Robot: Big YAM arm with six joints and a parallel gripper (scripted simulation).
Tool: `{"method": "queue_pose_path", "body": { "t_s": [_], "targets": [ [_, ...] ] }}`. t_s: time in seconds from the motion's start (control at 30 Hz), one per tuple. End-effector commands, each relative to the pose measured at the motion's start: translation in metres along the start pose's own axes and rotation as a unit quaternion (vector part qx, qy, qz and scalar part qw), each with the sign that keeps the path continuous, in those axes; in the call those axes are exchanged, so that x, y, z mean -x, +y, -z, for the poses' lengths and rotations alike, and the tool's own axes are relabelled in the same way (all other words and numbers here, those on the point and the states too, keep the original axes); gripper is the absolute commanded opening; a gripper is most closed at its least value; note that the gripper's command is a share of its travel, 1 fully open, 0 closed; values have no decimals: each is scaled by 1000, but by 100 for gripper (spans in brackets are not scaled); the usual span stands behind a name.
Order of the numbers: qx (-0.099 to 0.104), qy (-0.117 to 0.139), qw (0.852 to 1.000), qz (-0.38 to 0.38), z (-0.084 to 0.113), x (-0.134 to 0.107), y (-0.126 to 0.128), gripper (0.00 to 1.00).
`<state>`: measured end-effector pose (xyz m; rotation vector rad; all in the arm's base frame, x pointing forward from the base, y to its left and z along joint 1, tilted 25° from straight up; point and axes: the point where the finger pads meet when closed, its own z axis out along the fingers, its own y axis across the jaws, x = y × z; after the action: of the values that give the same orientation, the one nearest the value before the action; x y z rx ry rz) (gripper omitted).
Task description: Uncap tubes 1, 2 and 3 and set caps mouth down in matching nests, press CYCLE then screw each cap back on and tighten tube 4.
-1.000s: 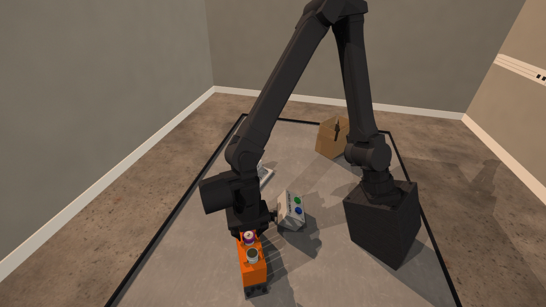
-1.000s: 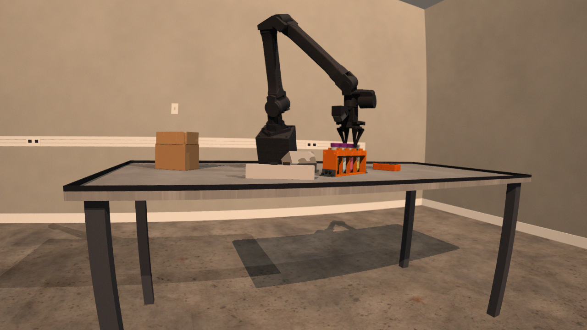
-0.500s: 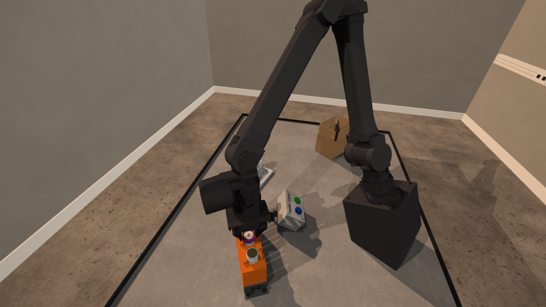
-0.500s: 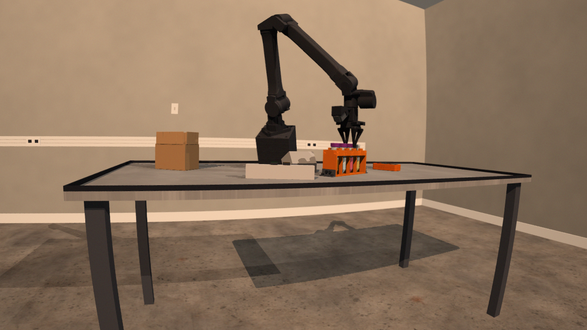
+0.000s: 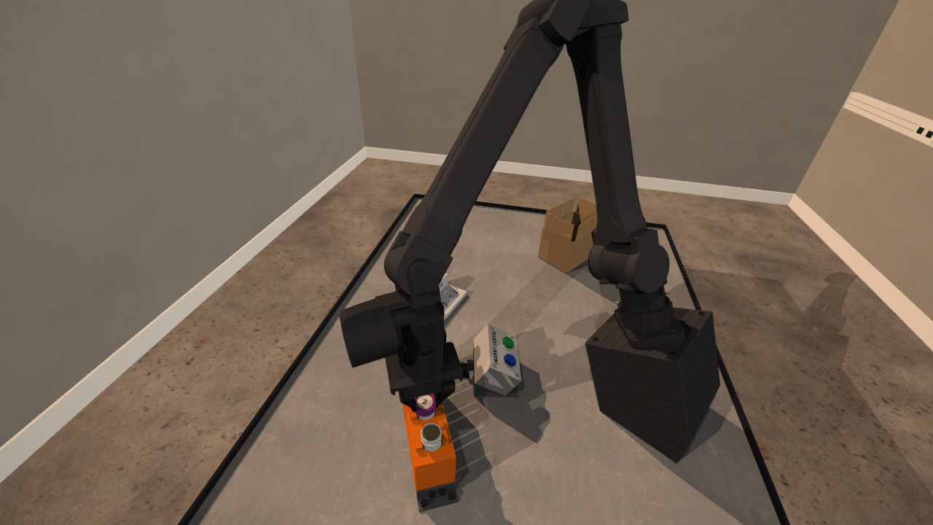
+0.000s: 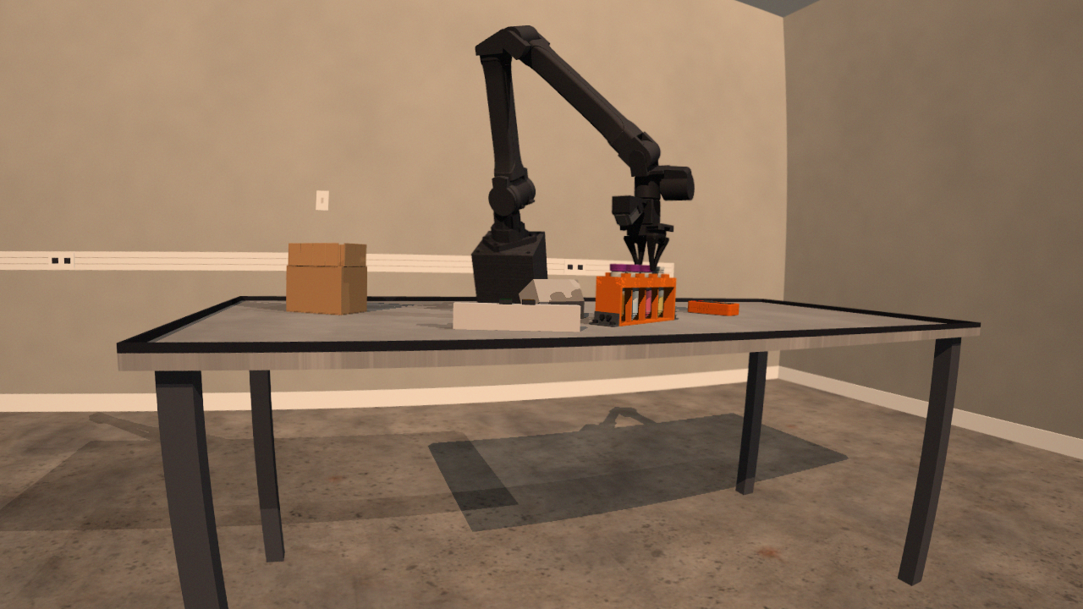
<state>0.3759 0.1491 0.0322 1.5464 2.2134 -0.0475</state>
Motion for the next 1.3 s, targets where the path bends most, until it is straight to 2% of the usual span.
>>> {"method": "queue_pose_path", "body": {
  "t_s": [0.0, 0.1, 0.23, 0.3, 0.37, 0.57, 0.8, 0.87, 0.9, 1.03, 1.27],
  "targets": [
    [0, 0, 999, 46, -6, 2, 5, 0],
    [0, 0, 993, 121, -5, 2, 5, 0],
    [0, 1, 976, 219, -5, 2, 5, 0],
    [0, 1, 976, 219, -5, 2, 5, 0],
    [0, 1, 963, 268, -5, 2, 5, 0],
    [0, 1, 912, 410, -5, 1, 5, 0],
    [0, 1, 833, 554, -4, 1, 5, 0],
    [0, 1, 833, 554, -4, 1, 5, 0],
    [1, 1, 812, 583, -4, 1, 6, 0],
    [1, 1, 750, 661, -4, 1, 6, 0],
    [2, -1, 631, 776, -2, 1, 7, 0]
  ]
}}
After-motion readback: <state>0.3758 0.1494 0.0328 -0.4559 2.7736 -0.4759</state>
